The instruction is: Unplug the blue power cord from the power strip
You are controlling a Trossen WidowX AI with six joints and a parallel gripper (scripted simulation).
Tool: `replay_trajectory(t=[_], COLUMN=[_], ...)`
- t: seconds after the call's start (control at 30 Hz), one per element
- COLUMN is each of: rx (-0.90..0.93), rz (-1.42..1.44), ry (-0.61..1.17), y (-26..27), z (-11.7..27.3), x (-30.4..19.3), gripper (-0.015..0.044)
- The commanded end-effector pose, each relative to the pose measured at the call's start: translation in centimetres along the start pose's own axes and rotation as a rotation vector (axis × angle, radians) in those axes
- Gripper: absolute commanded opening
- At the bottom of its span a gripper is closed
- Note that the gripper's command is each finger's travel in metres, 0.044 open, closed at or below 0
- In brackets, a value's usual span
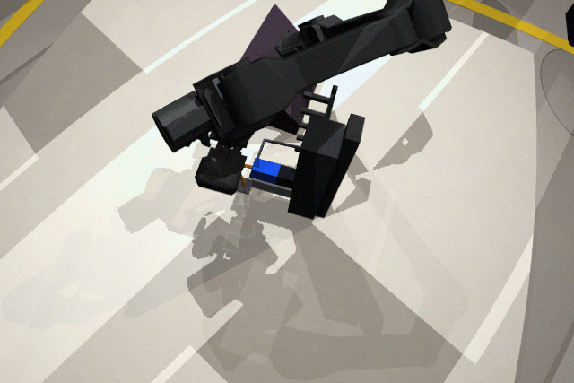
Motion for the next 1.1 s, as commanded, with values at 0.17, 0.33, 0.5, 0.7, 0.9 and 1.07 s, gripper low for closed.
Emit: replay_trajectory(t=[0.17,0.33,0.5,0.7,0.9,1.07], rx=[-0.010,-0.010,-0.010,-0.010,-0.010,-0.010], rz=[-0.043,-0.043,-0.044,-0.044,-0.044,-0.044], ry=[0.028,0.028,0.028,0.029,0.029,0.030], y=[-0.2,-0.2,-0.4,-0.6,-0.8,-1.0], z=[-0.1,0.0,0.0,0.0,0.0,0.0], x=[-0.2,-0.8,-1.6,-2.5,-3.4,-4.1], gripper=[0.0160,0.0160,0.0160,0.0160,0.0160,0.0160])
Point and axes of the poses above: the point midway between the two fingers, 35 mm back from their tips, its own z axis back along the fingers, its own y axis across the jaws, x = y × z, the point moved 7 cm from there along z, back along the fingers, and after that the axes turned 14 degrees about -z, right-handed, at the moved point
